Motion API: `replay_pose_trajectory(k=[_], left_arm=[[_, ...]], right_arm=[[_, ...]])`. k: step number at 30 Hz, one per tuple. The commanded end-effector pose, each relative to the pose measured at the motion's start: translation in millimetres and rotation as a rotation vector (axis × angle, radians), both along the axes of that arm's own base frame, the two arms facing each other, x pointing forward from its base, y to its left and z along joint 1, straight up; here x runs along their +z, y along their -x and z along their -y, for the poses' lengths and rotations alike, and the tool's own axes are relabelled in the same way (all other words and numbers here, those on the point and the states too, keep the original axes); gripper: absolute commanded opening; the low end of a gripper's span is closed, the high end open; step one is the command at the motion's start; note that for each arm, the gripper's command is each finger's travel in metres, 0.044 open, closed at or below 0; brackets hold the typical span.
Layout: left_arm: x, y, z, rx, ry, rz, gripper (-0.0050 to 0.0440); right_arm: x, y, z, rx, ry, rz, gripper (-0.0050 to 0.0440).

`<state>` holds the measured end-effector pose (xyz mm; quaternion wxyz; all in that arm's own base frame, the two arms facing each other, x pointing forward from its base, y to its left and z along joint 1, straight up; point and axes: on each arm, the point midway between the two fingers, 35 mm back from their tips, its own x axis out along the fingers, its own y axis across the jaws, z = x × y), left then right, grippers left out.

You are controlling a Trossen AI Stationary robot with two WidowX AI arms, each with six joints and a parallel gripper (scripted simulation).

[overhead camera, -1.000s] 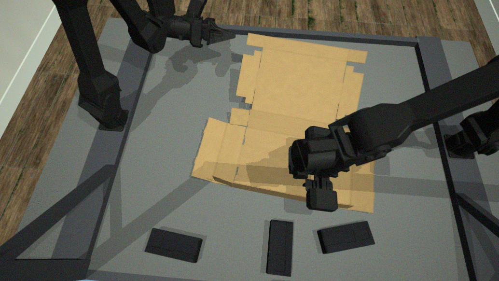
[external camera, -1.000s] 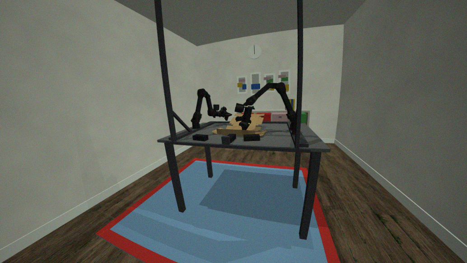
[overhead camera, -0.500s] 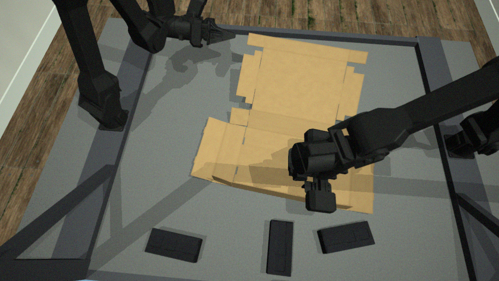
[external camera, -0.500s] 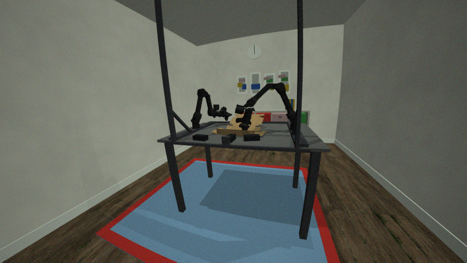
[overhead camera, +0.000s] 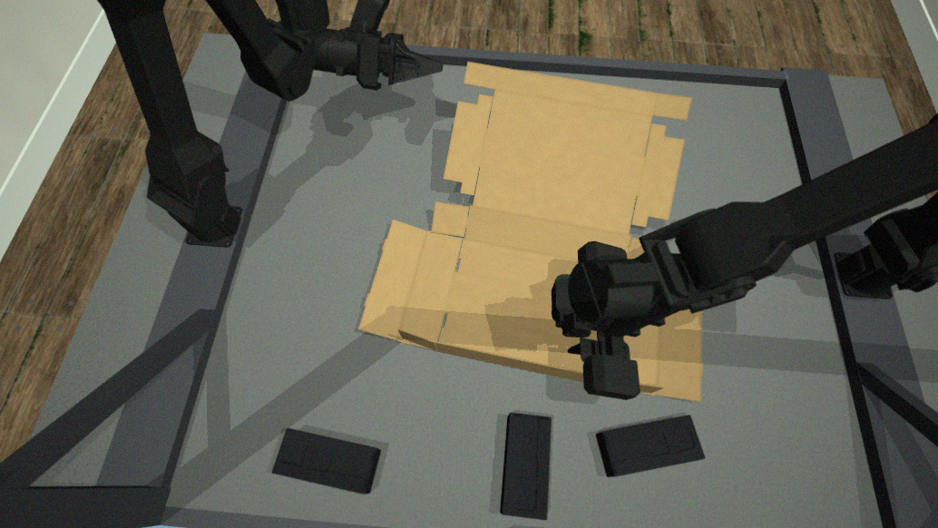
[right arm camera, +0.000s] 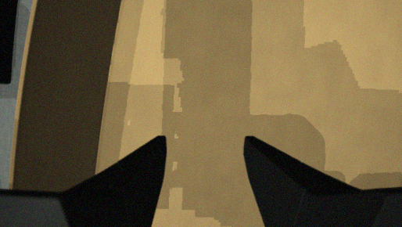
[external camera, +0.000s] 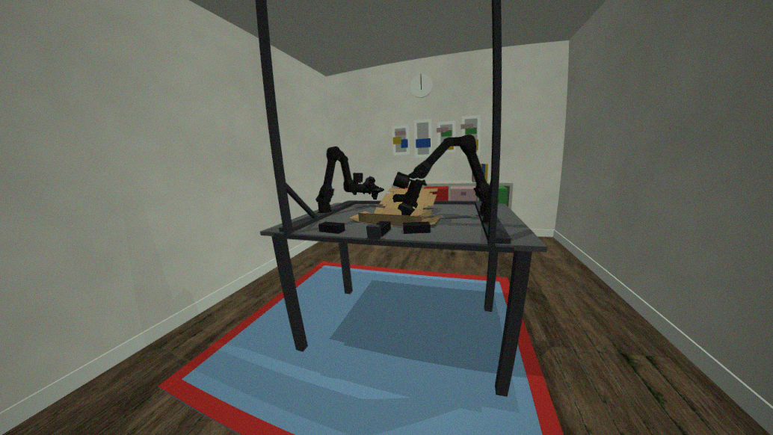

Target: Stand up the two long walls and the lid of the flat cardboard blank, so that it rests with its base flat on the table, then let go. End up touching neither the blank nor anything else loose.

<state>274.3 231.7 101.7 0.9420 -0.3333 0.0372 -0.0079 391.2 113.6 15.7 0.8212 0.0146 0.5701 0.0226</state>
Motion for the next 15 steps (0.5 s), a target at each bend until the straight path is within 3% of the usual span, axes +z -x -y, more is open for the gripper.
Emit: replay_pose_trajectory(k=[1, 2, 7, 9, 15], left_arm=[[4.4, -0.6, -1.1, 0.003, -0.013, 0.007, 0.0000], [4.4, -0.6, -1.1, 0.003, -0.013, 0.007, 0.0000], [4.7, -0.5, -1.4, 0.003, -0.013, 0.007, 0.0116], [4.7, -0.5, -1.4, 0.003, -0.013, 0.007, 0.0116], [4.7, -0.5, -1.4, 0.003, -0.013, 0.007, 0.0260]], right_arm=[[-42.9, 32.2, 11.3, -0.005, 0.029, -0.116, 0.0196], [-43.3, 32.5, 11.0, -0.005, 0.029, -0.115, 0.0196], [-41.7, 30.2, 8.6, -0.005, 0.028, -0.111, 0.0196], [-41.7, 30.2, 8.6, -0.005, 0.028, -0.111, 0.0196], [-41.5, 29.7, 7.3, -0.004, 0.028, -0.113, 0.0196]])
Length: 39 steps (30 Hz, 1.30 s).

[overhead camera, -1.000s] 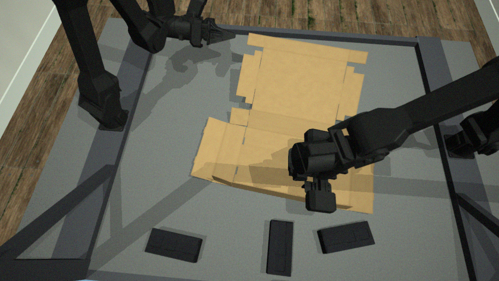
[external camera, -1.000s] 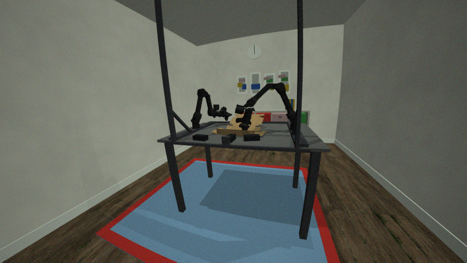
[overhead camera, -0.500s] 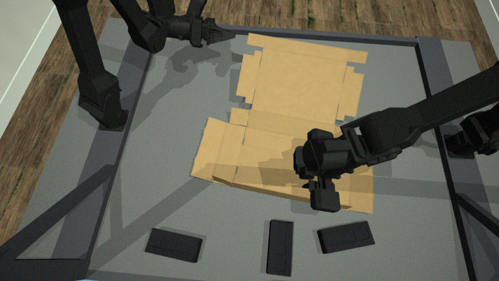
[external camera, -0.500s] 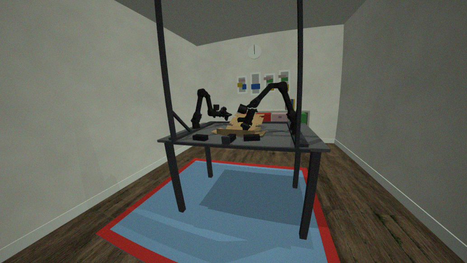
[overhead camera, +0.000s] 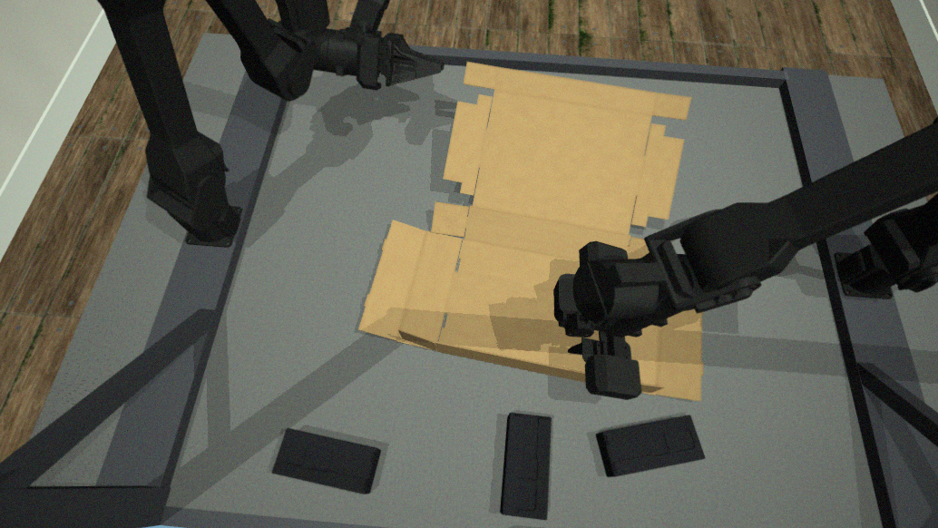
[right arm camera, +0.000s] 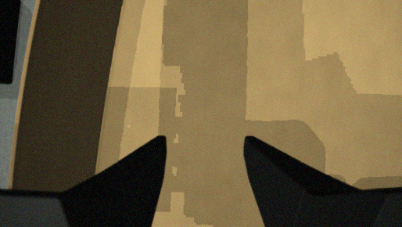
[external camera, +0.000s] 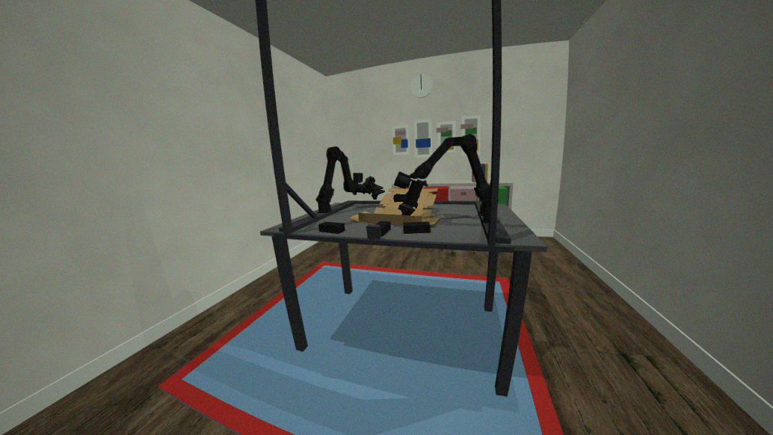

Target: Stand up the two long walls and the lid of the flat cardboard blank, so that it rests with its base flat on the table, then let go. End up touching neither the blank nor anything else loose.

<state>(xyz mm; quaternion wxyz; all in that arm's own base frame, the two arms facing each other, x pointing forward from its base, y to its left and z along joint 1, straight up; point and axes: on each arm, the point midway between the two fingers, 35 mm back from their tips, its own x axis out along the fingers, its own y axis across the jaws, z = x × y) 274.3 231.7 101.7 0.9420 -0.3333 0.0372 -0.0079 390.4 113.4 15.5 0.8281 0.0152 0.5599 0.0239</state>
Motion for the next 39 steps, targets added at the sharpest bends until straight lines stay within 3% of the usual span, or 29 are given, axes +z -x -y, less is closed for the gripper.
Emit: replay_pose_trajectory(k=[1, 28, 39], left_arm=[[5, -1, -1, 0.003, -0.013, 0.007, 0.0276], [5, -3, -2, 0.003, -0.013, 0.008, 0.0276], [5, -19, -3, 0.001, -0.011, 0.007, 0.0276]], right_arm=[[-41, 29, 7, -0.005, 0.030, -0.138, 0.0196], [-36, 25, 6, -0.006, 0.034, -0.136, 0.0196], [-36, 25, 6, -0.005, 0.037, -0.135, 0.0196]])
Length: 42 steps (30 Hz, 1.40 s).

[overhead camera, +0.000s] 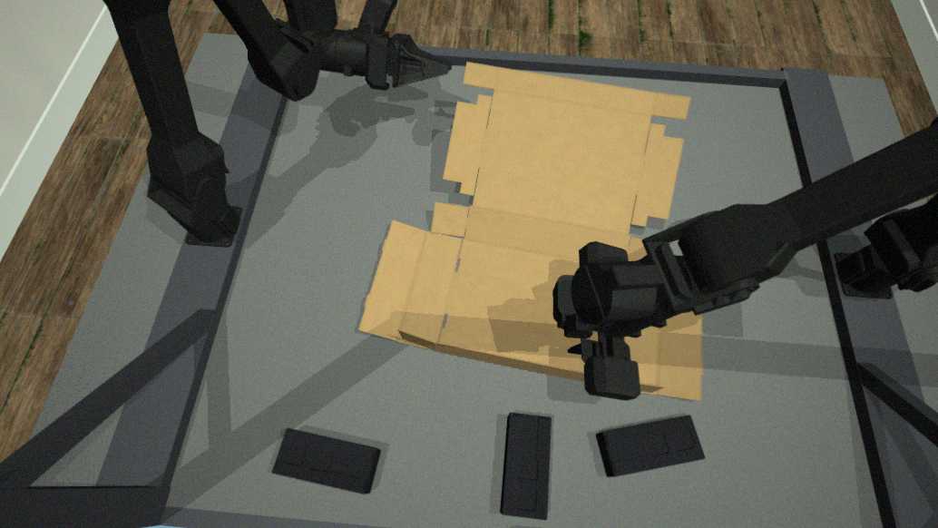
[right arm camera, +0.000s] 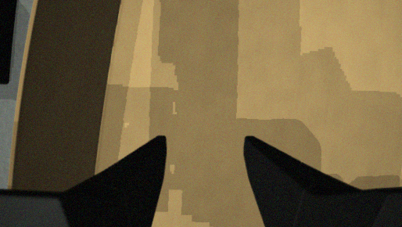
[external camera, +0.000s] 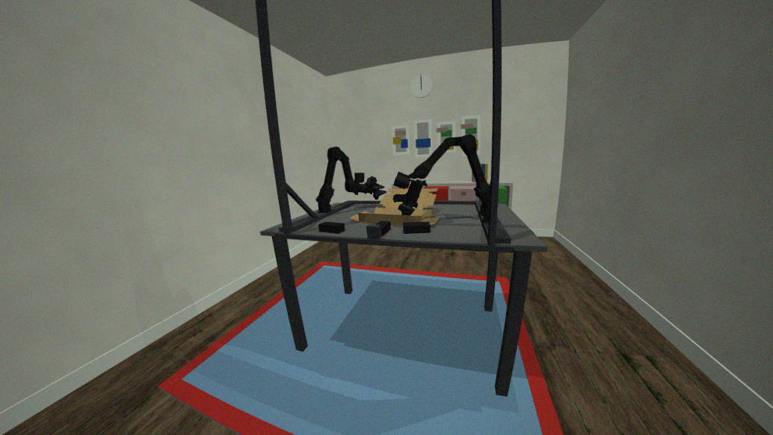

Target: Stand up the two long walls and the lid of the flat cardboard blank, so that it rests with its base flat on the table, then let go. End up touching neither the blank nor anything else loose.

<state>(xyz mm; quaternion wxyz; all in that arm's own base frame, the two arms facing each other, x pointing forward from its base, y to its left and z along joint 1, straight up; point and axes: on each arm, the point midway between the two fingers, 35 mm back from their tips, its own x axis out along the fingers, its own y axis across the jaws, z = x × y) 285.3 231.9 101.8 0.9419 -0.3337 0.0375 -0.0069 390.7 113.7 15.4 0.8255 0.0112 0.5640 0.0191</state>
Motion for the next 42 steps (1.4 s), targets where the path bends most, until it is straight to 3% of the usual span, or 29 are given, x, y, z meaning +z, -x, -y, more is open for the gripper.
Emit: replay_pose_trajectory(k=[1, 42], left_arm=[[5, -10, -3, -0.001, -0.012, 0.008, 0.0276], [6, -68, 4, -0.007, -0.008, 0.012, 0.0276]], right_arm=[[-36, 25, 6, -0.003, 0.025, -0.125, 0.0196], [-37, 25, 6, -0.003, 0.031, -0.125, 0.0196]])
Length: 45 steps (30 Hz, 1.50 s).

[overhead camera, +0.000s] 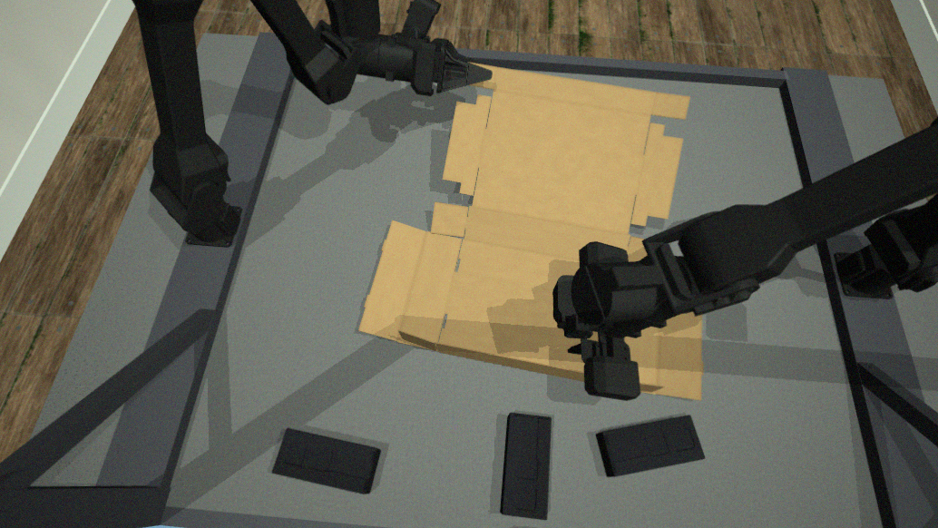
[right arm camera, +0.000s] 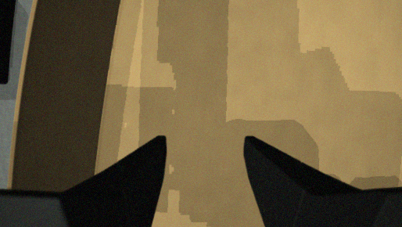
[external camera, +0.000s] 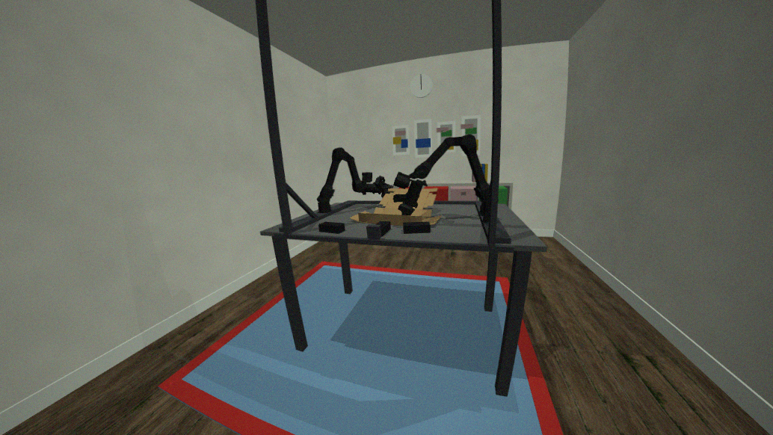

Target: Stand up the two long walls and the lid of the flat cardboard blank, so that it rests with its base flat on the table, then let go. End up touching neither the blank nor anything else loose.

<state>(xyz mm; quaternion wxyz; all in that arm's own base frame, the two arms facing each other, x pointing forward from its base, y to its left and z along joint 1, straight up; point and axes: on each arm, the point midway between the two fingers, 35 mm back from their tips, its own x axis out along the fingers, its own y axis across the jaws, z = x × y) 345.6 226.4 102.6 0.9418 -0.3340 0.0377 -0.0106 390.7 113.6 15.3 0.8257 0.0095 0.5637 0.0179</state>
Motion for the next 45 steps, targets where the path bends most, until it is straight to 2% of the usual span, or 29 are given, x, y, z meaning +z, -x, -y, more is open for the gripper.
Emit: replay_pose_trajectory(k=[1, 13, 25, 30, 32, 38, 39, 45], left_arm=[[5, -9, -1, 0.000, -0.008, 0.010, 0.0276], [5, -28, 4, -0.002, -0.006, 0.013, 0.0276], [5, -29, 5, -0.002, -0.006, 0.013, 0.0276], [6, -27, 5, -0.002, -0.006, 0.013, 0.0156], [6, -27, 5, -0.002, -0.006, 0.013, 0.0156], [6, -27, 5, -0.002, -0.006, 0.013, 0.0012], [6, -27, 5, -0.002, -0.006, 0.013, 0.0000], [6, -27, 5, -0.002, -0.006, 0.013, 0.0000]], right_arm=[[-37, 25, 6, -0.003, 0.027, -0.126, 0.0196], [-37, 25, 6, -0.003, 0.026, -0.126, 0.0196], [-37, 25, 6, -0.004, 0.029, -0.127, 0.0196], [-37, 25, 6, -0.004, 0.029, -0.127, 0.0196], [-37, 25, 6, -0.004, 0.029, -0.127, 0.0196], [-37, 25, 7, -0.004, 0.031, -0.127, 0.0196], [-37, 25, 7, -0.004, 0.031, -0.127, 0.0196], [-36, 25, 7, -0.003, 0.031, -0.126, 0.0196]])
